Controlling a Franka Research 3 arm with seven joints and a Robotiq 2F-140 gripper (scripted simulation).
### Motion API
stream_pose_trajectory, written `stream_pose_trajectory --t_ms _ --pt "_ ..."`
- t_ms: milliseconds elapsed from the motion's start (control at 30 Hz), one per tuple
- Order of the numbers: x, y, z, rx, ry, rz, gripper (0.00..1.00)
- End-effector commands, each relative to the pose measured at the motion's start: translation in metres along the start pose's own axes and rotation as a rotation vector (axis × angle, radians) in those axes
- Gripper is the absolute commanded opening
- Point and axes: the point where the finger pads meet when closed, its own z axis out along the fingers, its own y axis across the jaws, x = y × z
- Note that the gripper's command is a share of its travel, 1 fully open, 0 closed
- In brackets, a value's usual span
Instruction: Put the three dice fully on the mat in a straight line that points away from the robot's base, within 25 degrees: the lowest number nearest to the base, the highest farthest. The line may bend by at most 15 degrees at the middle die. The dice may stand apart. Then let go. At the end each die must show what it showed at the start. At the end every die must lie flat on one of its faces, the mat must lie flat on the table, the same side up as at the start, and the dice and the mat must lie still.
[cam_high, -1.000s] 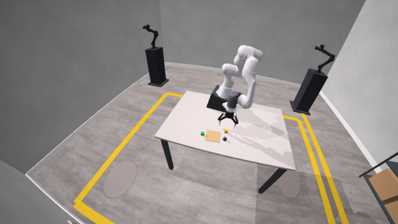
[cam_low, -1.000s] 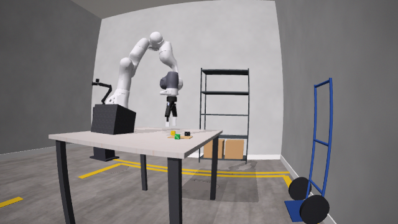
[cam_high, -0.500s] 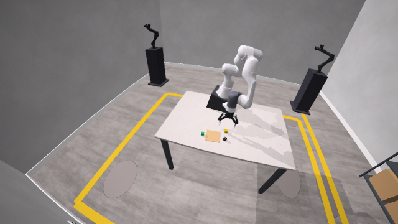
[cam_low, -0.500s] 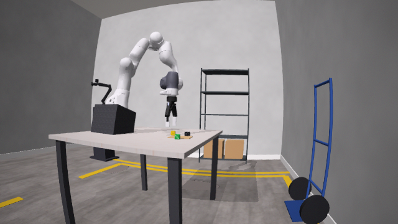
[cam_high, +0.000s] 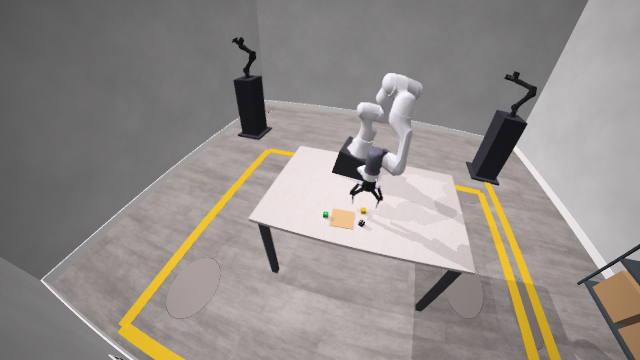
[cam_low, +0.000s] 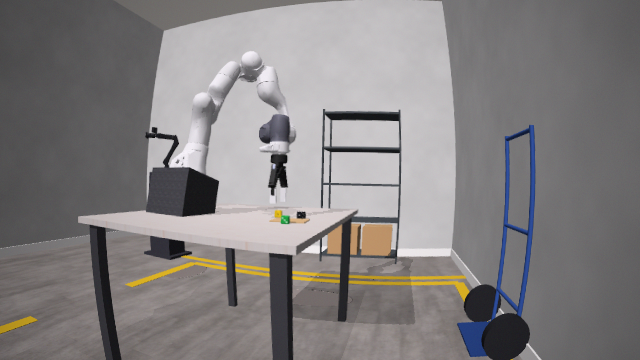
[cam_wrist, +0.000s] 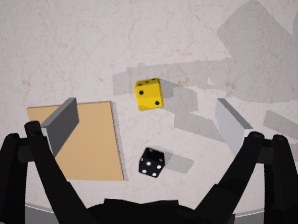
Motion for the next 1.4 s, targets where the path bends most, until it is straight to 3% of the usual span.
stream_pose_trajectory --t_ms 0,33,300,433,1367 --pt "-0.011 0.002 0.001 -0.001 0.007 0.016 1.0" --pt "-0.011 0.002 0.001 -0.001 0.007 0.016 1.0" --pt "-0.074 0.004 0.001 -0.001 0.007 0.016 1.0" --pt "-0.088 0.005 0.001 -0.001 0.007 0.016 1.0" --pt "-0.09 0.005 0.001 -0.001 0.007 0.016 1.0"
